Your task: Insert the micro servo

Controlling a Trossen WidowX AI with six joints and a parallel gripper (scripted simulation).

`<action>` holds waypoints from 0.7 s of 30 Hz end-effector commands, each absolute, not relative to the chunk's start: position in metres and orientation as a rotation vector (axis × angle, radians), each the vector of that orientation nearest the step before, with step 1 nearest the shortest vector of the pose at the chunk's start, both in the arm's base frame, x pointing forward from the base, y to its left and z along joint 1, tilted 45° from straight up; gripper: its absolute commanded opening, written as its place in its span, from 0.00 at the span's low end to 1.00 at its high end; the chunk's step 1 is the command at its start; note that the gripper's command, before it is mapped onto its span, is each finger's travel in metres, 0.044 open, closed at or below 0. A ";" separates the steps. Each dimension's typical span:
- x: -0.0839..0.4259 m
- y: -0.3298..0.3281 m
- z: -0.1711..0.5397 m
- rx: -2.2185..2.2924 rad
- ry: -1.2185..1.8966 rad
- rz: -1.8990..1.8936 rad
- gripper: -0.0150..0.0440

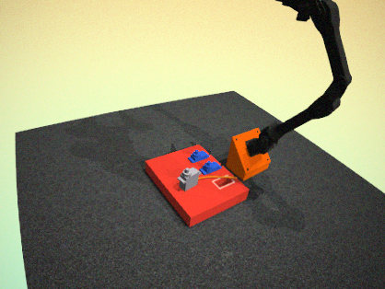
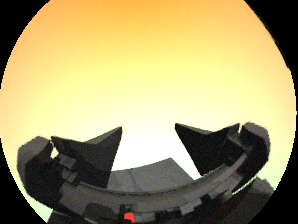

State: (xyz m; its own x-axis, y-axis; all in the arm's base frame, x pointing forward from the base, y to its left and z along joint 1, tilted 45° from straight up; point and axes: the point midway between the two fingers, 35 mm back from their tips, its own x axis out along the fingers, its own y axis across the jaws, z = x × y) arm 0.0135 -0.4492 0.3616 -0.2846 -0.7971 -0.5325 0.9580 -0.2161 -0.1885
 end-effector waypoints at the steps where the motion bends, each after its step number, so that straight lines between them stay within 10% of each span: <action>1: 0.015 -0.449 0.361 0.383 0.581 -1.780 0.89; 15: 0.112 -0.424 0.296 0.412 0.780 -1.389 0.26; 21: 0.157 -0.398 0.263 0.425 0.869 -1.186 0.25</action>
State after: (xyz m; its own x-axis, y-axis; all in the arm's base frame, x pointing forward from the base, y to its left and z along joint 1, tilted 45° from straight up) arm 0.1383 -0.4109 0.2789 0.0629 -0.6705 -0.7392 0.9498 0.2677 -0.1620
